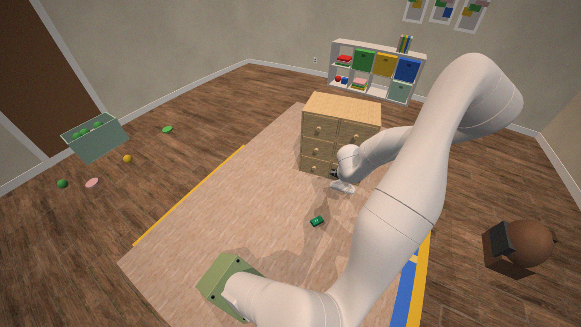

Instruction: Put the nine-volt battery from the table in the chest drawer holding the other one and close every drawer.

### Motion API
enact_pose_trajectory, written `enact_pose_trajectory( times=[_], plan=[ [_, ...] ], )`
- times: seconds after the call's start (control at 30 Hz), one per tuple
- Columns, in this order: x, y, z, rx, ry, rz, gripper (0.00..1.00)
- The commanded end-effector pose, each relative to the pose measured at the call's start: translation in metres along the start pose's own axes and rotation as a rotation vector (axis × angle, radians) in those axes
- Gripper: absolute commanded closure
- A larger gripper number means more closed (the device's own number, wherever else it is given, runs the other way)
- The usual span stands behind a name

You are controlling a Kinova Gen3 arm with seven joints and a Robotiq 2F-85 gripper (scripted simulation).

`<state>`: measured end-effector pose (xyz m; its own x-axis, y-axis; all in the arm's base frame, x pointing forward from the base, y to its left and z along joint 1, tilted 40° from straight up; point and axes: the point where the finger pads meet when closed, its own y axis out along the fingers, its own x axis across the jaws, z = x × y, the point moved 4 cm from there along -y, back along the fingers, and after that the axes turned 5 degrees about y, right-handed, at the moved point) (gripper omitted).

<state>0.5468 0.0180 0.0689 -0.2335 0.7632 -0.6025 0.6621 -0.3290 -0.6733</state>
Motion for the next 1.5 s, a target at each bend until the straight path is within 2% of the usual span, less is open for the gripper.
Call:
enact_pose_trajectory(
  times=[0.0,0.93,1.47],
  plan=[
    [0.0,0.0,-0.002,0.001,-0.006,-0.002,1.0],
    [0.0,0.0,-0.001,0.001,-0.007,-0.002,1.0],
    [-0.003,-0.028,0.041,0.006,-0.01,-0.003,1.0]
  ],
)
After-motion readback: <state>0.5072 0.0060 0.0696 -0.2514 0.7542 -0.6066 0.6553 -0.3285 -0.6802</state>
